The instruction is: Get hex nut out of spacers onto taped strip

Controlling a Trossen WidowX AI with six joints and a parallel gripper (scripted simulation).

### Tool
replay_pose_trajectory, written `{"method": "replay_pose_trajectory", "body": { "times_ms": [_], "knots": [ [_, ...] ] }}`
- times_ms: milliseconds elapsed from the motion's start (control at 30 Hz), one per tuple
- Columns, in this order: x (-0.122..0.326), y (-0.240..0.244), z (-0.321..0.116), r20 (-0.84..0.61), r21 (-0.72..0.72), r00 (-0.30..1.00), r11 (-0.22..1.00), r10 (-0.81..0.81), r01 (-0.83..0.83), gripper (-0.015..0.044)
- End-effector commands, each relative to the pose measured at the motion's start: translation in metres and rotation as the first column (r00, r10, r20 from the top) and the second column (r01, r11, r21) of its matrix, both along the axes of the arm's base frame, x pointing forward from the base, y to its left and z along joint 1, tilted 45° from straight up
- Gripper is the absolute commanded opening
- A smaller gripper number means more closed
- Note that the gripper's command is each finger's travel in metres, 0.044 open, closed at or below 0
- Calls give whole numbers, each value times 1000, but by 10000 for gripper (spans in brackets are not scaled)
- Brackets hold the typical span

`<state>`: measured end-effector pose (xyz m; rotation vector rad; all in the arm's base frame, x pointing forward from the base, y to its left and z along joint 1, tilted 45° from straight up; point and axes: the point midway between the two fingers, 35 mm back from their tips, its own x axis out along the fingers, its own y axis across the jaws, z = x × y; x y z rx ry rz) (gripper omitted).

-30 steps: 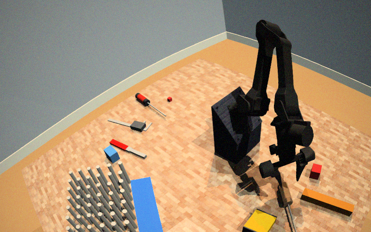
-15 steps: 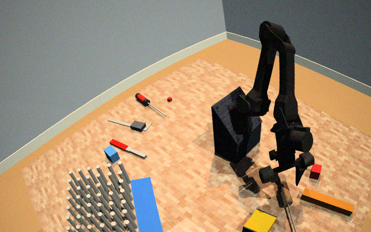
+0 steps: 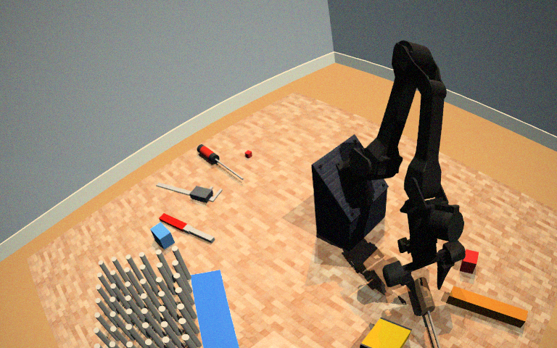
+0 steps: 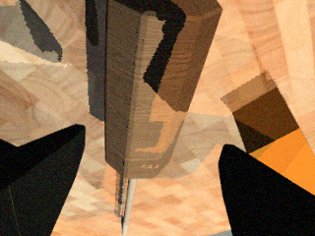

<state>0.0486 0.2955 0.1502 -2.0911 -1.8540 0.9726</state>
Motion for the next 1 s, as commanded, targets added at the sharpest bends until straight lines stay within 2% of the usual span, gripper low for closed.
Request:
{"method": "replay_pose_trajectory", "body": {
  "times_ms": [0, 467, 533, 900, 967],
  "knots": [
    [0, 3, -8, -6, -8, 1000, 1000, -7, 7, 280],
    [-5, 15, -24, -6, -8, 1000, 1000, -7, 7, 280],
    [-5, 15, -24, -6, -8, 1000, 1000, -7, 7, 228],
    [-5, 15, -24, -6, -8, 1000, 1000, -7, 7, 154],
    [-3, 14, -21, -5, -10, 1000, 1000, -6, 6, 102]
  ]
}}
